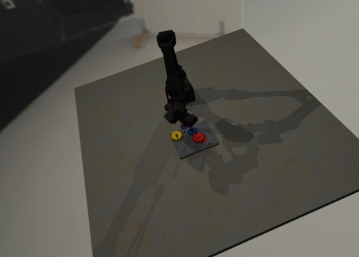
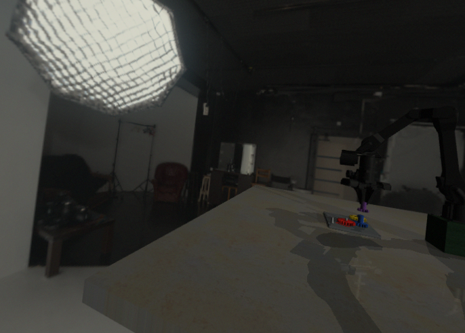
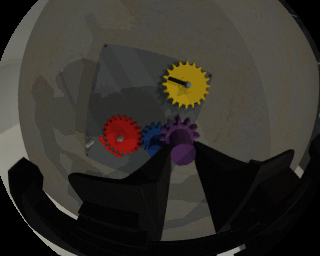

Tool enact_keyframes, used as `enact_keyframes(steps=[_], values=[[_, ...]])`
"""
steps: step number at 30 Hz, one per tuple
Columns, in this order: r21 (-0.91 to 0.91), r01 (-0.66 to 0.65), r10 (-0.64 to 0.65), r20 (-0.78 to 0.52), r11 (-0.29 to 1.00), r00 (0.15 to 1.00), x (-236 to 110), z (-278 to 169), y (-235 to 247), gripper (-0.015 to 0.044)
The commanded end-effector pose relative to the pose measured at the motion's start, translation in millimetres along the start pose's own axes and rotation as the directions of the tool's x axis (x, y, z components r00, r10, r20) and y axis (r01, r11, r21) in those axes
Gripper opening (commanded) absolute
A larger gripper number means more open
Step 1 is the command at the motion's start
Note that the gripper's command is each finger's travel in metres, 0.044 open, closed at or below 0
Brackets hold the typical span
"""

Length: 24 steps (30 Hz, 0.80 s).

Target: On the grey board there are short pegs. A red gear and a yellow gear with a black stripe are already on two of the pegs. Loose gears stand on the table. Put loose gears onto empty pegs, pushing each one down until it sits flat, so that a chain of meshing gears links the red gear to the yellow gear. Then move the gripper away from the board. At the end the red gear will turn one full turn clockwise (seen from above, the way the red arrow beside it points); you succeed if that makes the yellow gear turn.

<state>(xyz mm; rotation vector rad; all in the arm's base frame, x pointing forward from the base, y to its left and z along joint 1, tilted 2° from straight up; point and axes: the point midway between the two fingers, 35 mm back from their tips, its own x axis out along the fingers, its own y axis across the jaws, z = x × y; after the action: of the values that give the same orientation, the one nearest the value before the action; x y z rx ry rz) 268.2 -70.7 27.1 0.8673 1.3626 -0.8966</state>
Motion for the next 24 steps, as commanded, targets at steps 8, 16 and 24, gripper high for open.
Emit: enact_keyframes(steps=[8, 16, 24], values=[[0.054, -0.002, 0.002, 0.006, 0.999, 1.0, 0.3, 2.1, -4.9, 0.0], [0.272, -0.003, 0.002, 0.006, 0.962, 1.0, 0.1, 2.2, -5.1, 0.0], [0.485, -0.004, 0.002, 0.006, 0.874, 1.0, 0.1, 2.2, -5.3, 0.0]])
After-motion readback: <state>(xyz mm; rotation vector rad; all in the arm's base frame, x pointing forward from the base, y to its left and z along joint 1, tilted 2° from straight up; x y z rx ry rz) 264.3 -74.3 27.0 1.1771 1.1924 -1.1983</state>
